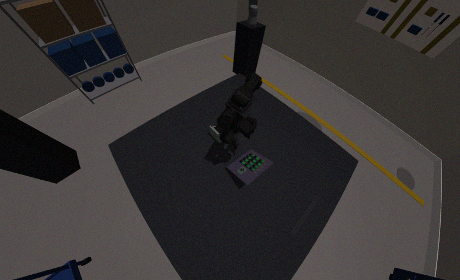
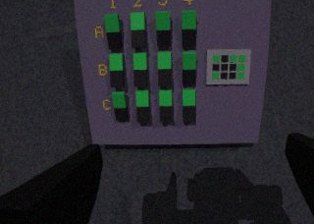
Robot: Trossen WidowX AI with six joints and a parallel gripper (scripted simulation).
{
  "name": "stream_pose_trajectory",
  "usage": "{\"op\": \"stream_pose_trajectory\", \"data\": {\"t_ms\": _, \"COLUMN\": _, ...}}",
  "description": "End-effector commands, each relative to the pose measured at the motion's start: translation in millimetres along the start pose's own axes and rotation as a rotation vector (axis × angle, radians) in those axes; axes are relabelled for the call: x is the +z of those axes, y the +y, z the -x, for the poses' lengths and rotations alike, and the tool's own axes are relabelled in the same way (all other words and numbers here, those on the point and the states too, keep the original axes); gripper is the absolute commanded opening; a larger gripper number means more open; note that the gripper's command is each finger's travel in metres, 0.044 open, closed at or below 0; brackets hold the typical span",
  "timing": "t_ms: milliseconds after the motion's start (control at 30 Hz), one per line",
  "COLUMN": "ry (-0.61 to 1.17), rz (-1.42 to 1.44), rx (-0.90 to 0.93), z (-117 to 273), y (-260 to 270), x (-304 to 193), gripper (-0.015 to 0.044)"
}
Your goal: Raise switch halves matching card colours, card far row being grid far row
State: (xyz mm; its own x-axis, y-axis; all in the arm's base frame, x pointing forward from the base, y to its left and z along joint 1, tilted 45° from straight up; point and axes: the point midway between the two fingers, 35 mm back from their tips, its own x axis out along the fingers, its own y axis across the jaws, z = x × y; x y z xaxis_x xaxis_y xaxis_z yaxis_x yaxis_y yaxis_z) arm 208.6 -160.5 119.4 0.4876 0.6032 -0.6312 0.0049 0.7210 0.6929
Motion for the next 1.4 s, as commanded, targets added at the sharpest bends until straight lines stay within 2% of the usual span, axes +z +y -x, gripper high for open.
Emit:
{"op": "stream_pose_trajectory", "data": {"t_ms": 0, "ry": 0.000, "rz": -0.001, "rx": 0.000, "z": -2, "y": 0, "x": -1, "gripper": 0.0374}}
{"op": "stream_pose_trajectory", "data": {"t_ms": 333, "ry": 0.001, "rz": -0.030, "rx": -0.014, "z": -86, "y": -7, "x": -47, "gripper": 0.0111}}
{"op": "stream_pose_trajectory", "data": {"t_ms": 467, "ry": 0.001, "rz": -0.032, "rx": -0.014, "z": -91, "y": -7, "x": -51, "gripper": 0.0006}}
{"op": "stream_pose_trajectory", "data": {"t_ms": 633, "ry": -0.025, "rz": -0.032, "rx": -0.014, "z": -125, "y": -7, "x": -52, "gripper": 0.0000}}
{"op": "stream_pose_trajectory", "data": {"t_ms": 1367, "ry": -0.028, "rz": -0.031, "rx": -0.012, "z": -150, "y": -7, "x": -52, "gripper": 0.0000}}
